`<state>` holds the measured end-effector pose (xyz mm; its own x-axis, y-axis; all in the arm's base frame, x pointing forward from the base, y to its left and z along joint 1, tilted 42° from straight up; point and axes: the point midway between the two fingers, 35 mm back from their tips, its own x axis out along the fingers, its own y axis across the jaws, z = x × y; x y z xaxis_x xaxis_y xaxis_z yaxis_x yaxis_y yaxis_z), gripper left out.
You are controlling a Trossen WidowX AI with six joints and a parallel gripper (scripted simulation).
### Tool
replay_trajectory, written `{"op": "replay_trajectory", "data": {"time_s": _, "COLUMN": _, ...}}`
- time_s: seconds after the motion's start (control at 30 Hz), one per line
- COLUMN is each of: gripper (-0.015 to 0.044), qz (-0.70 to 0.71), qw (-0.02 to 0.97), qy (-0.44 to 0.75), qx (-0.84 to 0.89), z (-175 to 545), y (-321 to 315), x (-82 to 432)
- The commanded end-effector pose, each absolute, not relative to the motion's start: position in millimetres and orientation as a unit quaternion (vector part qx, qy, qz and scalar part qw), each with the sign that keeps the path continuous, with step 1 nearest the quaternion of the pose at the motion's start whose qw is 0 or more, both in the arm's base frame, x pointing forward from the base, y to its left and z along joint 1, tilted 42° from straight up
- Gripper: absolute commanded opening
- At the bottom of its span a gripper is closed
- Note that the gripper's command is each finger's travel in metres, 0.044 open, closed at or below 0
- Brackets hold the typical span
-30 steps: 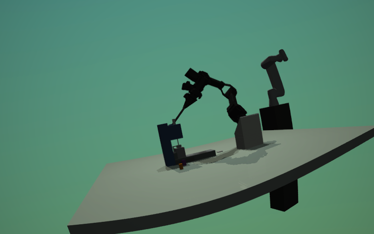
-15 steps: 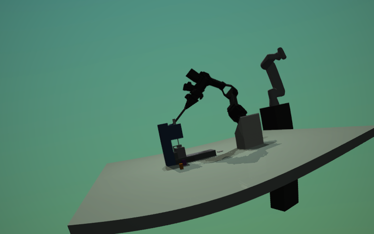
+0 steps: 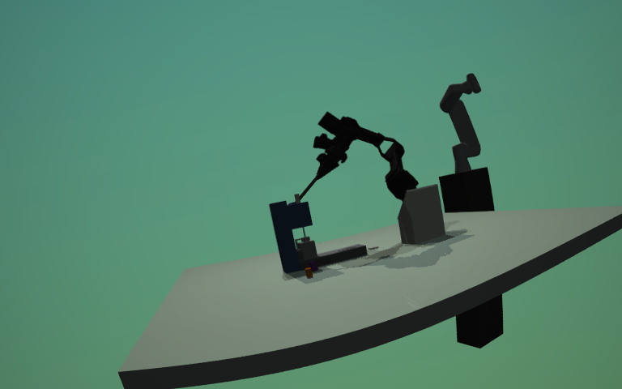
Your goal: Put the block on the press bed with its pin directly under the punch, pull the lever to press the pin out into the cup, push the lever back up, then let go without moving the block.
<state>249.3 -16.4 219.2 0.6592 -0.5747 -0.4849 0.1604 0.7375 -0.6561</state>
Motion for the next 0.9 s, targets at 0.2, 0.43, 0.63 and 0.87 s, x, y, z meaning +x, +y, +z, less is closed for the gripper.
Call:
{"op": "replay_trajectory", "data": {"time_s": 0.2, "gripper": 0.0000, "qz": -0.215, "qw": 0.858, "qy": 0.359, "qx": -0.298, "z": 213.2, "y": -21.3, "x": 243.3}}
{"op": "replay_trajectory", "data": {"time_s": 0.43, "gripper": 0.0000, "qz": -0.215, "qw": 0.858, "qy": 0.359, "qx": -0.298, "z": 211.0, "y": -22.8, "x": 241.3}}
{"op": "replay_trajectory", "data": {"time_s": 0.63, "gripper": 0.0000, "qz": -0.215, "qw": 0.858, "qy": 0.359, "qx": -0.298, "z": 209.2, "y": -24.1, "x": 239.7}}
{"op": "replay_trajectory", "data": {"time_s": 0.87, "gripper": 0.0000, "qz": -0.215, "qw": 0.858, "qy": 0.359, "qx": -0.298, "z": 207.1, "y": -25.7, "x": 237.8}}
